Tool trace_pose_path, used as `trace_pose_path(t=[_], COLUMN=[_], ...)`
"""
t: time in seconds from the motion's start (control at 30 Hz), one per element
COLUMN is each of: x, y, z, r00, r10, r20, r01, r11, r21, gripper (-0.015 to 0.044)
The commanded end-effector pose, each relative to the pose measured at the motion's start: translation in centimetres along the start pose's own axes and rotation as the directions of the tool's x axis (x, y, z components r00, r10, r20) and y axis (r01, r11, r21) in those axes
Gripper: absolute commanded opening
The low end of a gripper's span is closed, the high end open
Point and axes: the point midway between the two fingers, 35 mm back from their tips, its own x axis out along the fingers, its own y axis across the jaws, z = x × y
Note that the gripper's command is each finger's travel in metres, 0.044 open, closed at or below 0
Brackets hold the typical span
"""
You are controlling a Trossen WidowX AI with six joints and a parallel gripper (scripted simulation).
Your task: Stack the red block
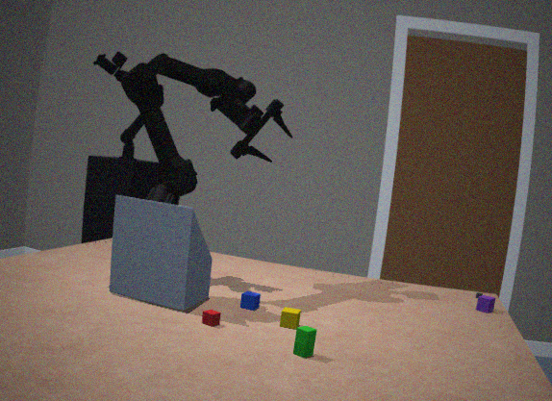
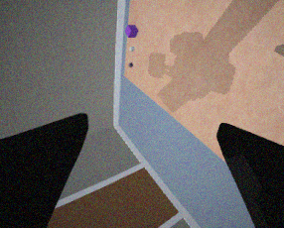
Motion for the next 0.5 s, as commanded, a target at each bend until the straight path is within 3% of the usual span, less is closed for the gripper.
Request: trace_pose_path(t=[0.0,0.2,0.47], x=[0.1,4.7,10.5], y=[-0.1,-1.5,-3.1], z=[0.0,1.8,6.6], r00=[1.000,0.989,0.933], r10=[-0.002,-0.055,-0.143], r20=[0.004,0.139,0.329], r01=[0.002,0.088,0.295], r11=[1.000,0.967,0.829], r21=[-0.008,-0.239,-0.475], gripper=[0.0426,0.0440,0.0440])
